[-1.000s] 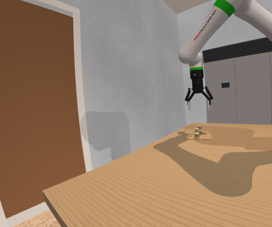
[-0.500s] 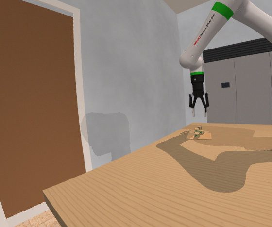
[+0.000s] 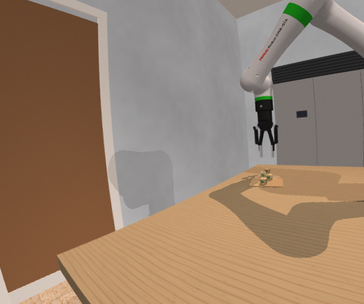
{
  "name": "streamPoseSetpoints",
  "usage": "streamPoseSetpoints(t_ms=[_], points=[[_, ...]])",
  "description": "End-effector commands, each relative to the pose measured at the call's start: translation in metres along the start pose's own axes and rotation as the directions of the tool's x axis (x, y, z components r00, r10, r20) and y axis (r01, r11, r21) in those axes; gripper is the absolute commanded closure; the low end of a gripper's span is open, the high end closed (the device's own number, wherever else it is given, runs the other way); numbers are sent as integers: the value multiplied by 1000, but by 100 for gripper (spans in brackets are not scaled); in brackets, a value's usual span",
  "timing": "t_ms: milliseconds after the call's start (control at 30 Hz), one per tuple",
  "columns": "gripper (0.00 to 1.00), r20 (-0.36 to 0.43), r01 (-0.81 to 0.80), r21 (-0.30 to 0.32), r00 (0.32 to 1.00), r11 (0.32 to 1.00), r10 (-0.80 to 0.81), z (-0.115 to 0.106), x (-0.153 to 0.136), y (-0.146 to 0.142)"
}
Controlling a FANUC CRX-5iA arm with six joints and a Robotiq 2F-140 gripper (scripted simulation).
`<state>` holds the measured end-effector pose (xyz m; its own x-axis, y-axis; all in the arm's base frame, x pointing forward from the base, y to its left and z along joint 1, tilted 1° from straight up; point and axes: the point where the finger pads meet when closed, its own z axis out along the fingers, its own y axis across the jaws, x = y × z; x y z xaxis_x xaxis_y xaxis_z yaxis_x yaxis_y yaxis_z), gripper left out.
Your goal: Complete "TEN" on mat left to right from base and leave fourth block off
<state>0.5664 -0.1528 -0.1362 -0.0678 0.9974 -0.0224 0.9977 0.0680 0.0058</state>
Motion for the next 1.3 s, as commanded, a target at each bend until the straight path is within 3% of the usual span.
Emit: streamPoseSetpoints(t_ms=[0,700,1267], points=[[63,0,0,0,1000,1000,0,0,0,0],[63,0,0,0,1000,1000,0,2,0,0],[63,0,0,-1,1000,1000,0,19,0,1]])
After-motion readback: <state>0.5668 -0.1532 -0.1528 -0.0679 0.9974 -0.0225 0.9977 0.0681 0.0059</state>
